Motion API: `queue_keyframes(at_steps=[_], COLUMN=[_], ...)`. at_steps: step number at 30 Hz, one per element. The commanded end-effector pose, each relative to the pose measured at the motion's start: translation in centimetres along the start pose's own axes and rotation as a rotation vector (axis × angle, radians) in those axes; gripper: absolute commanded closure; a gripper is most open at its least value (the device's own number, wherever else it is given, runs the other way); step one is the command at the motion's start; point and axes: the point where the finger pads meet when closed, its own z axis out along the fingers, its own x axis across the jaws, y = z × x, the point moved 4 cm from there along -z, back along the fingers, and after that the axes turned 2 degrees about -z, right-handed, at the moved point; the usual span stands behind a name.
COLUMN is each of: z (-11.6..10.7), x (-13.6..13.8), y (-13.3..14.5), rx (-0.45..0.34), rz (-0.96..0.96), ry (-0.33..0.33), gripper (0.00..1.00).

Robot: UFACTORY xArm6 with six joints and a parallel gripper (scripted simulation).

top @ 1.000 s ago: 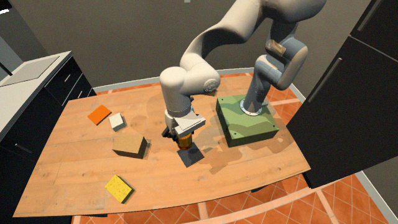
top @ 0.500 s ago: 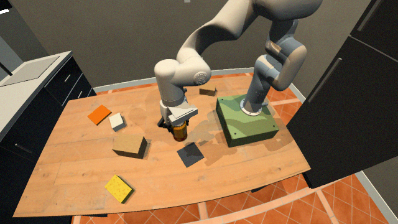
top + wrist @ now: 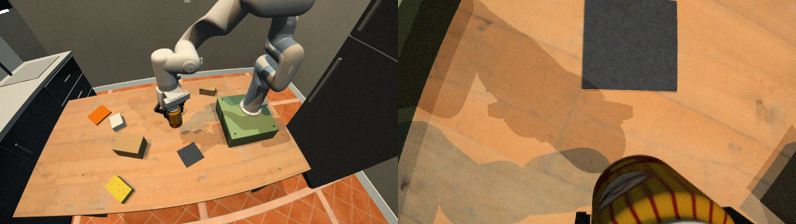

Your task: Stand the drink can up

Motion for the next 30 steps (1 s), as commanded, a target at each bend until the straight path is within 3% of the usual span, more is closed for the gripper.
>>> queue_keyframes(at_steps=[1,9,30], z=[-0.2,-0.2,-0.2], x=[-1.1,-3.4,-7.9], y=[3.4,7.9,13.9], rx=[0.001,0.002,0.004], rz=[-0.001,-0.001,-0.001], ry=[0.005,0.005,0.005], gripper=[1.00,1.00,1.00])
